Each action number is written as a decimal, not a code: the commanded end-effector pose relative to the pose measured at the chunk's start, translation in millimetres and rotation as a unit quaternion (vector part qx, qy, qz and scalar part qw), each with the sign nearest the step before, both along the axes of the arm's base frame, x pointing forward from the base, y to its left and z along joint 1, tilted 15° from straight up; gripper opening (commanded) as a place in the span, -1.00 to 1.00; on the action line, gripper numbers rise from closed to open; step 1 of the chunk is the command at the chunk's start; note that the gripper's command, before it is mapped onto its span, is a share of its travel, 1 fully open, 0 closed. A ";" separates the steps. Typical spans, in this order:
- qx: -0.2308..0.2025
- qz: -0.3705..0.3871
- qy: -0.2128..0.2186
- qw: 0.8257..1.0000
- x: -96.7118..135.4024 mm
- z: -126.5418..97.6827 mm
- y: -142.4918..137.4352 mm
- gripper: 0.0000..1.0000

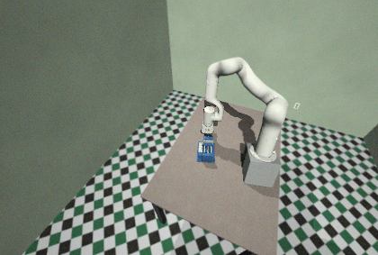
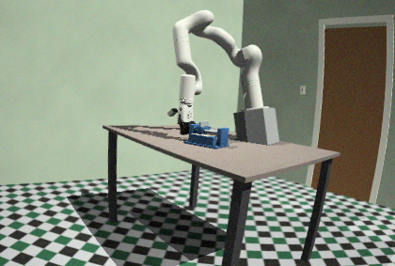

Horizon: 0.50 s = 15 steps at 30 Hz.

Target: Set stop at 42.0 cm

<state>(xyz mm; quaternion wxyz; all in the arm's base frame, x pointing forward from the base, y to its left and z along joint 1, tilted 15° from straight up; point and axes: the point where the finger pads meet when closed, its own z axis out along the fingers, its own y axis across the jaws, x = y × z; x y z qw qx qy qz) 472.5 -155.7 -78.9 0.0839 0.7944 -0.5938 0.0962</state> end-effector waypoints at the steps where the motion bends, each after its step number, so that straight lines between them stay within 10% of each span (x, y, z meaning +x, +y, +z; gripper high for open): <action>1: 0.000 0.000 -0.001 1.000 -2.9 -1.3 -1.6 -0.88; 15: 0.000 0.000 -0.001 1.000 -14.7 -2.7 -5.4 -0.88</action>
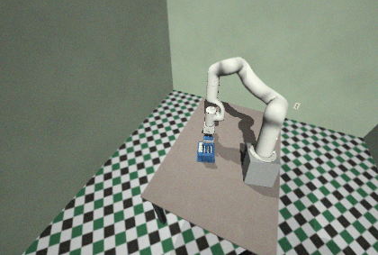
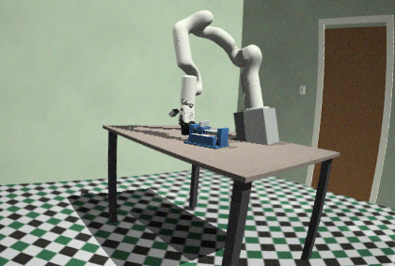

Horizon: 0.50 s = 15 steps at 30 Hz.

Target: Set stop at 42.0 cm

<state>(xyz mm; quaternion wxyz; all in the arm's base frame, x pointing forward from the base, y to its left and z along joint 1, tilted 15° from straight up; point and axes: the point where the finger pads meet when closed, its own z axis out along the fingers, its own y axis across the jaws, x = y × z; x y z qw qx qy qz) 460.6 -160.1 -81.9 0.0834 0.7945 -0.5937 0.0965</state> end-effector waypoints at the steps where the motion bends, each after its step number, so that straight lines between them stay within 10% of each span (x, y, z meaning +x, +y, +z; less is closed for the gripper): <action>1: 0.000 0.000 -0.001 1.000 -4.0 0.6 -1.4 -0.88; 15: 0.000 0.000 -0.001 1.000 -20.2 9.4 -3.7 -0.88</action>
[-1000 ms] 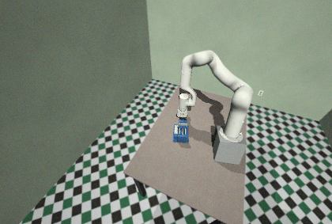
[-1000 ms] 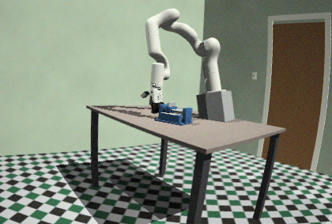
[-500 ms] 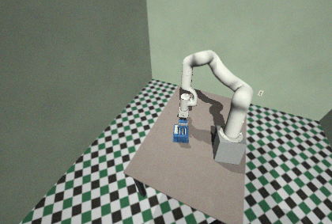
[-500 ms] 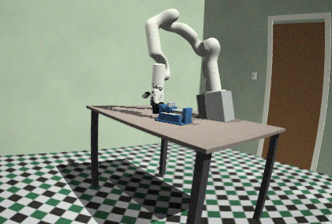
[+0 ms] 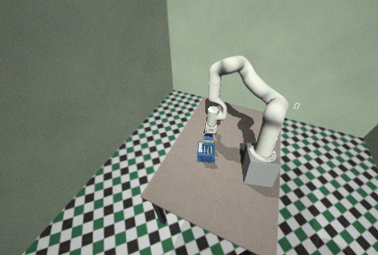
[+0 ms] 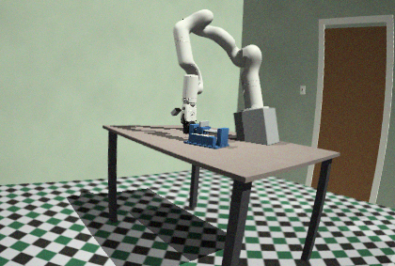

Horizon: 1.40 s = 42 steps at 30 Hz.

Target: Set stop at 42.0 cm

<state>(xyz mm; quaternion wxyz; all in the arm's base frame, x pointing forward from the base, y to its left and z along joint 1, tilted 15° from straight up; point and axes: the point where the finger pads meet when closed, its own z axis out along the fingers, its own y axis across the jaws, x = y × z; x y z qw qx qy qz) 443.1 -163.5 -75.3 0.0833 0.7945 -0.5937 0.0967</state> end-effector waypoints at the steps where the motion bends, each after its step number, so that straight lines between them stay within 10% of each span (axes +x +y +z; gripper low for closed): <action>1: 0.000 0.000 -0.001 1.000 -3.9 4.3 -0.3 -0.88; 42: 0.000 0.000 -0.001 1.000 -8.9 30.1 5.3 -0.88</action>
